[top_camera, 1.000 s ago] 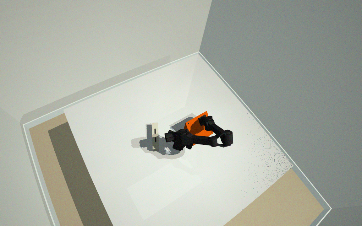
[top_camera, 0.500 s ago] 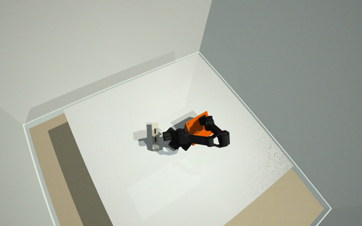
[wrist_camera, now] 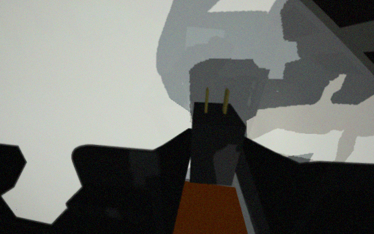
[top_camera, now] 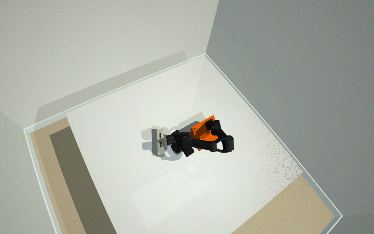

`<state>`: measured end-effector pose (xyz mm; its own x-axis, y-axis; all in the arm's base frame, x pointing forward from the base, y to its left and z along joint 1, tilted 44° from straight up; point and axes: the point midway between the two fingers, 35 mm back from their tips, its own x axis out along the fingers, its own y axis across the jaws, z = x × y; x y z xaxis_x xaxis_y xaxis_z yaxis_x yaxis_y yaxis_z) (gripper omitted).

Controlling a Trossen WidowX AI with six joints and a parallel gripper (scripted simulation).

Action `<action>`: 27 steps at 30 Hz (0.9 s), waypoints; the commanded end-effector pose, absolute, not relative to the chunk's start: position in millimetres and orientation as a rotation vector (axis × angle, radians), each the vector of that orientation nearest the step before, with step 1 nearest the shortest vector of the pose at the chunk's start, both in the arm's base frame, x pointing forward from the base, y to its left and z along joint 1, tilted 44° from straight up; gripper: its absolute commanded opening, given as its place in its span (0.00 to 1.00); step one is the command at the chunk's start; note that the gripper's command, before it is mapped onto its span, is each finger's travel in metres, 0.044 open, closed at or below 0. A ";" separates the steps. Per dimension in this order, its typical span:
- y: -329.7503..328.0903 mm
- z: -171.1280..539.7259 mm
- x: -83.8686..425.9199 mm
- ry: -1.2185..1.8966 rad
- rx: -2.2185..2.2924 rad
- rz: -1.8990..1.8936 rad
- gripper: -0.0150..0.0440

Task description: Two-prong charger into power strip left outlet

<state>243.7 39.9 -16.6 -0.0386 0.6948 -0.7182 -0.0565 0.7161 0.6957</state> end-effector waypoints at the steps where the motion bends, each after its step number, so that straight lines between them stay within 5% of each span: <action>1: 38.0 -20.2 247.1 1.521 0.604 0.612 0.25; 27: 32.0 -43.0 252.7 1.666 0.923 0.324 0.25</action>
<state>249.8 33.5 -41.2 -0.0493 0.7122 -0.7002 0.3764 0.6626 0.6475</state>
